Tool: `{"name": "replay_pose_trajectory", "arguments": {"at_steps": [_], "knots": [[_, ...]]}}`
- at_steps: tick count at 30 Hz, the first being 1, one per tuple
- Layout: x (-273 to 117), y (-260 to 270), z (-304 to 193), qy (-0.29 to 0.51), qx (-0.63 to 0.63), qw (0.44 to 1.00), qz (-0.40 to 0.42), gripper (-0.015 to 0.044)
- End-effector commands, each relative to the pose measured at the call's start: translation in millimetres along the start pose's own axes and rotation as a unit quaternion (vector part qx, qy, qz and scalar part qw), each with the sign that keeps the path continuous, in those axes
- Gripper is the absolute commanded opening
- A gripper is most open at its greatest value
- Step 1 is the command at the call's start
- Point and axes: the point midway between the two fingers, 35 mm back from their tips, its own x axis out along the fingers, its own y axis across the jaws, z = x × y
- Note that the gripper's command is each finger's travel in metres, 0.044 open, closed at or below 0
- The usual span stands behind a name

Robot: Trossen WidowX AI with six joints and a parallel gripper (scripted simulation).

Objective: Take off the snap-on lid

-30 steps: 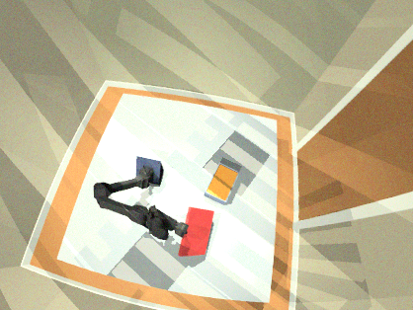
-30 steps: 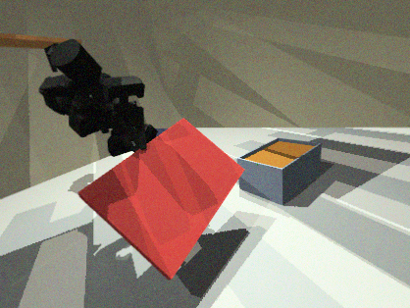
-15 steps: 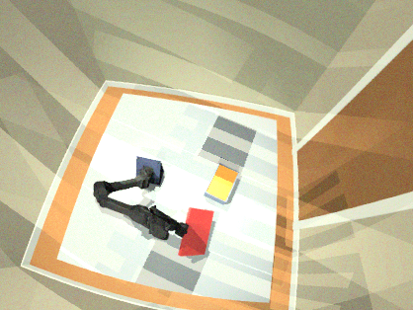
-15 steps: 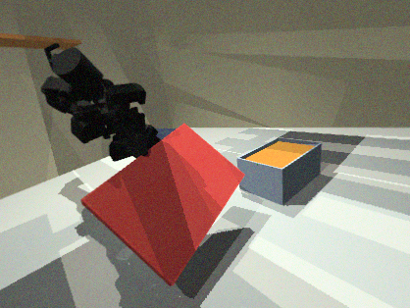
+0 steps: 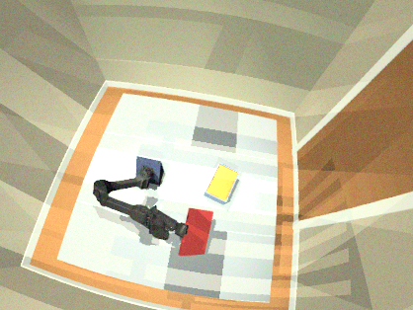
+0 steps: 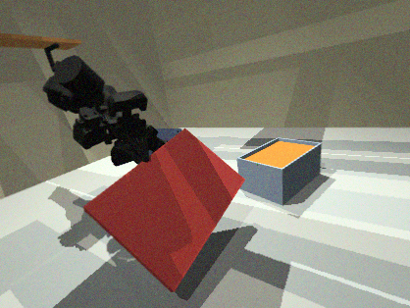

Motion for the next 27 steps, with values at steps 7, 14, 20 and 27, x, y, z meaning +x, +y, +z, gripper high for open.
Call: {"name": "replay_pose_trajectory", "arguments": {"at_steps": [7, 14, 20, 27], "knots": [[4, -4, -1, 0.003, -0.001, 1.000, 0.006, 0.0000], [8, -8, -1, 0.003, -0.001, 1.000, 0.006, 0.0000], [11, -12, -1, 0.003, -0.001, 1.000, 0.006, 0.0000], [14, -16, -1, 0.003, -0.001, 1.000, 0.006, 0.0000]]}}
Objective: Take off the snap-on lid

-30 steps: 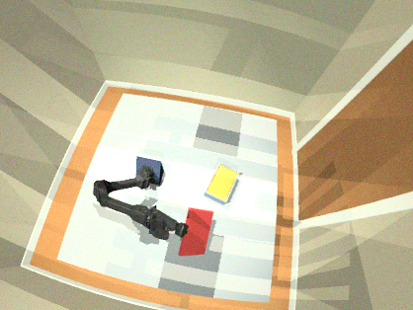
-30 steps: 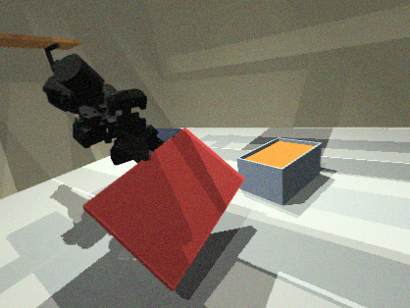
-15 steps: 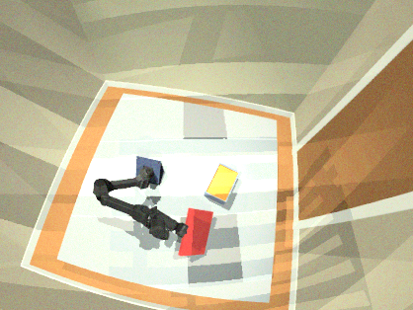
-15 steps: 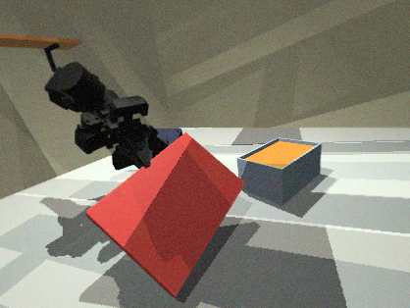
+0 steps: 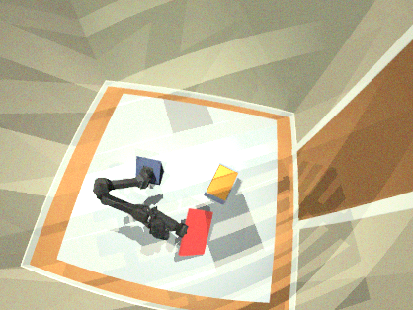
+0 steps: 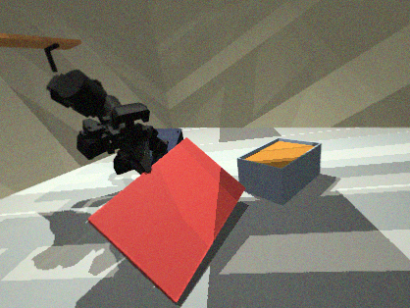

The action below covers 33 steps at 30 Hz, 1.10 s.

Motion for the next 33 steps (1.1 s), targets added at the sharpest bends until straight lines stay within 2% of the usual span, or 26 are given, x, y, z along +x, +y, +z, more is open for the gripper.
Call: {"name": "replay_pose_trajectory", "arguments": {"at_steps": [1, 33], "knots": [[2, 0, -2, 0.004, -0.001, 1.000, 0.005, 0.0000], [18, -20, -1, 0.003, -0.002, 1.000, 0.005, 0.0000]]}}
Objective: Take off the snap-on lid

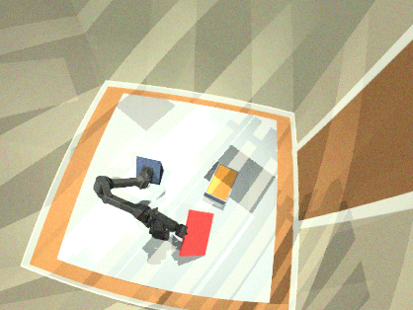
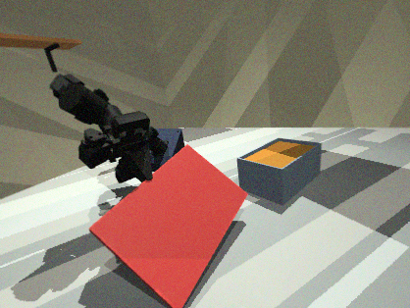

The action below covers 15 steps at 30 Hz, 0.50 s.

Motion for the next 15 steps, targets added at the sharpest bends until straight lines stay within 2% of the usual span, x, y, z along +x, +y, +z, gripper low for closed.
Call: {"name": "replay_pose_trajectory", "arguments": {"at_steps": [1, 15], "knots": [[5.2, -9.8, -3.1, 0.003, -0.002, 1.000, -0.013, 0.0000], [12.1, -18.5, -3.1, 0.002, -0.003, 1.000, -0.013, 0.0000]]}}
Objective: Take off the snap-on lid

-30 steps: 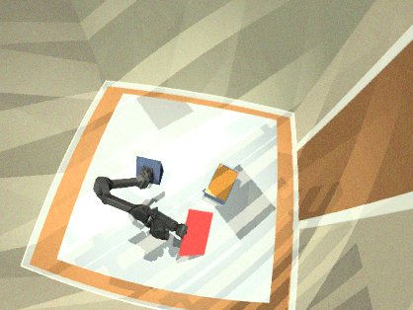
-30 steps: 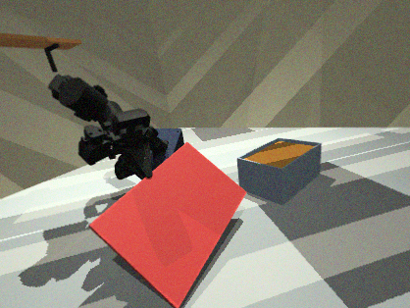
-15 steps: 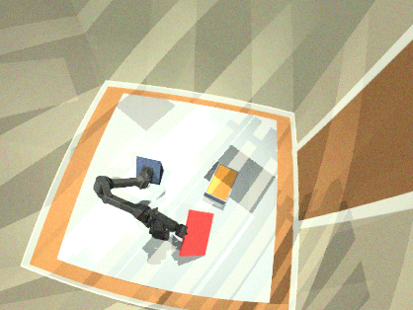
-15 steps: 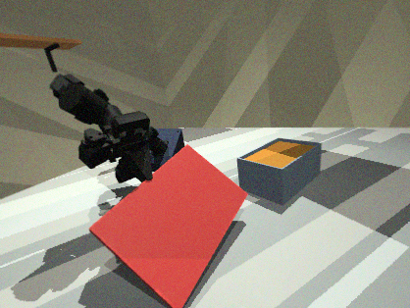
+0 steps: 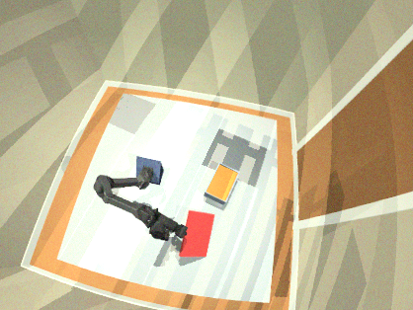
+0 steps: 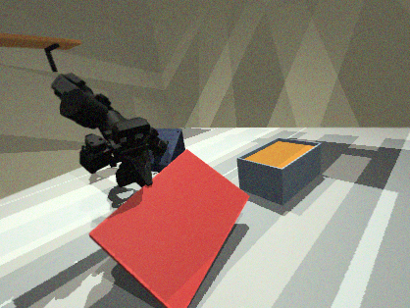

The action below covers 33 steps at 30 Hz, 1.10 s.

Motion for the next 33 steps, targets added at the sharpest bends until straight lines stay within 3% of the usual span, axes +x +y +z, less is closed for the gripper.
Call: {"name": "replay_pose_trajectory", "arguments": {"at_steps": [1, 33], "knots": [[6, -11, -5, 0.007, -0.003, 1.000, -0.015, 0.0000], [22, -31, -5, 0.006, -0.004, 1.000, -0.015, 0.0000]]}}
